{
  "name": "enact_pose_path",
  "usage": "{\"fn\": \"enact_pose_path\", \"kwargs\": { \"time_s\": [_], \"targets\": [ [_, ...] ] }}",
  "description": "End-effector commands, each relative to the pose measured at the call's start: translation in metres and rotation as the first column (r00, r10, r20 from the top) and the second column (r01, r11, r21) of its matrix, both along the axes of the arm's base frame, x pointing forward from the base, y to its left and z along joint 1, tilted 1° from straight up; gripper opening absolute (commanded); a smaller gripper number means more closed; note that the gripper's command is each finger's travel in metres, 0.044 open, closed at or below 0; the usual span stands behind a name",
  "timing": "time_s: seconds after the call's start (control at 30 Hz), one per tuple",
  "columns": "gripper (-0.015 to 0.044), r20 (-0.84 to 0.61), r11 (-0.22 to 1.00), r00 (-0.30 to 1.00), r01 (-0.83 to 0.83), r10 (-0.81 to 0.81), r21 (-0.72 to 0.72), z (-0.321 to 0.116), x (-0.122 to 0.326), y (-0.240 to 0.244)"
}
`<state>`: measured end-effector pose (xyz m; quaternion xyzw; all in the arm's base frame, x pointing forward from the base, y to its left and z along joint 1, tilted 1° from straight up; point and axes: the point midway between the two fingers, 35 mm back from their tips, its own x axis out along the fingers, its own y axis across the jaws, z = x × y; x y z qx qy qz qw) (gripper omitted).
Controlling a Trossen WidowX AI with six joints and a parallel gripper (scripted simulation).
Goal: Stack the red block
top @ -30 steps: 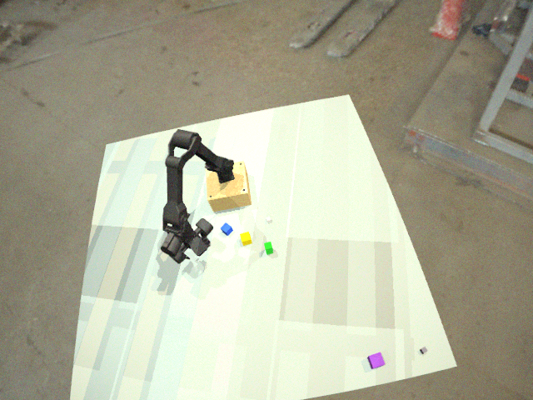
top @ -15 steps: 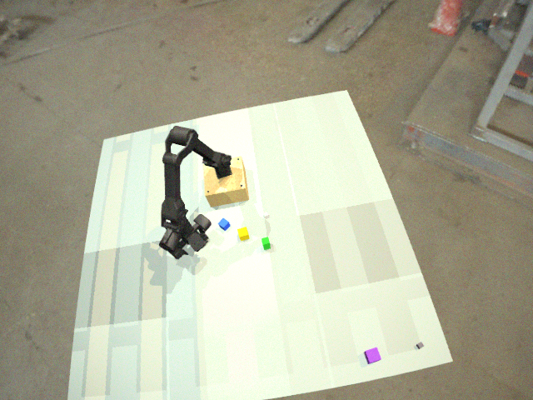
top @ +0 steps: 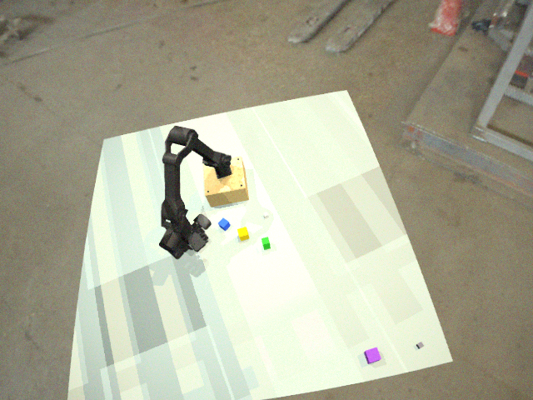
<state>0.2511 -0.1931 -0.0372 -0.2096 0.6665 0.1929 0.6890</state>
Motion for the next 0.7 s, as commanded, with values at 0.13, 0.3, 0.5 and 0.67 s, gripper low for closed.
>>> {"fn": "enact_pose_path", "kwargs": {
  "time_s": [0.13,0.3,0.5,0.67],
  "targets": [
    [0.0046,0.003,1.0,1.0,-0.004,0.004,0.005,0.0,0.0,0.001],
    [0.0,0.003,1.0,1.0,-0.004,0.004,0.005,0.003,0.0,0.001],
    [0.0,0.004,1.0,1.0,-0.004,0.004,0.005,0.029,-0.001,0.0],
    [0.0,0.004,1.0,1.0,-0.004,0.004,0.005,0.054,-0.002,0.0]
  ]
}}
